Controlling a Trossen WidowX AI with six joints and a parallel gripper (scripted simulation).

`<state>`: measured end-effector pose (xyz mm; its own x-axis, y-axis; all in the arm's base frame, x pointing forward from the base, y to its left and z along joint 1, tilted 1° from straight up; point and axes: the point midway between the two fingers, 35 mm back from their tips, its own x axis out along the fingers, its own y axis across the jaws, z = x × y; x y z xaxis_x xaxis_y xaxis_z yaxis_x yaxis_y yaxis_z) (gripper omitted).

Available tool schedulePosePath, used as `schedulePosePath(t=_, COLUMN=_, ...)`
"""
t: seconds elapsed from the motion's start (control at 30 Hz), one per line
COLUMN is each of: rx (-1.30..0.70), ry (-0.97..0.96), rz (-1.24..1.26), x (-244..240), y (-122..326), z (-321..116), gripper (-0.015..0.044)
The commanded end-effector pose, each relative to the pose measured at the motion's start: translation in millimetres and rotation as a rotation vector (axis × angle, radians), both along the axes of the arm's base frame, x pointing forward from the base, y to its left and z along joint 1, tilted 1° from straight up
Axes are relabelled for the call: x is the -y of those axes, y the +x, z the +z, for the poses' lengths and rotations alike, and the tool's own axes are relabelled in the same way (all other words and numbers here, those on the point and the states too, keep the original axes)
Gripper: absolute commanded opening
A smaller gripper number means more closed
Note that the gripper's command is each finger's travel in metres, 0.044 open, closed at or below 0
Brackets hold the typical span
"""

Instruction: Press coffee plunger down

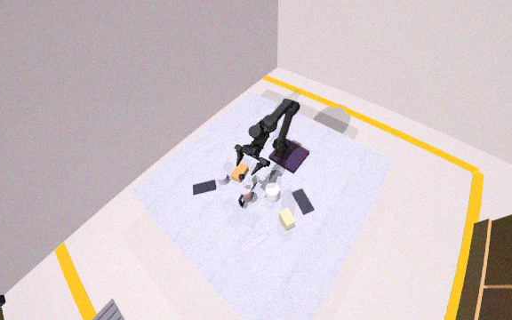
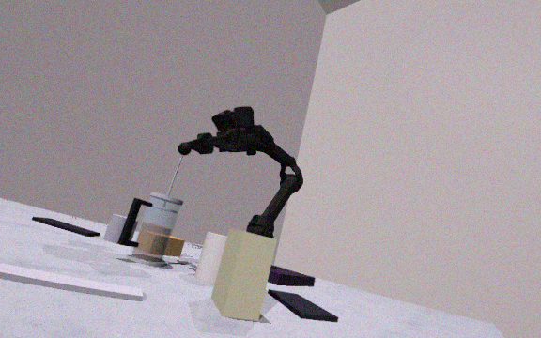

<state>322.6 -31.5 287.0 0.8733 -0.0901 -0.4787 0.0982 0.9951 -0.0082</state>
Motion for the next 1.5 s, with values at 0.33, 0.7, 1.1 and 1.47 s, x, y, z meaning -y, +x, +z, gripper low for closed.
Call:
schedulePosePath(t=0.33, rx=-0.01, ry=0.004, rz=-0.005, x=3, y=20, z=-17, gripper=0.044)
schedulePosePath(t=0.7, rx=-0.009, ry=0.003, rz=-0.006, x=4, y=30, z=-23, gripper=0.0387)
schedulePosePath(t=1.1, rx=-0.009, ry=0.003, rz=-0.006, x=4, y=30, z=-23, gripper=0.0126)
schedulePosePath(t=1.47, rx=-0.009, ry=0.003, rz=-0.006, x=4, y=30, z=-25, gripper=0.0126)
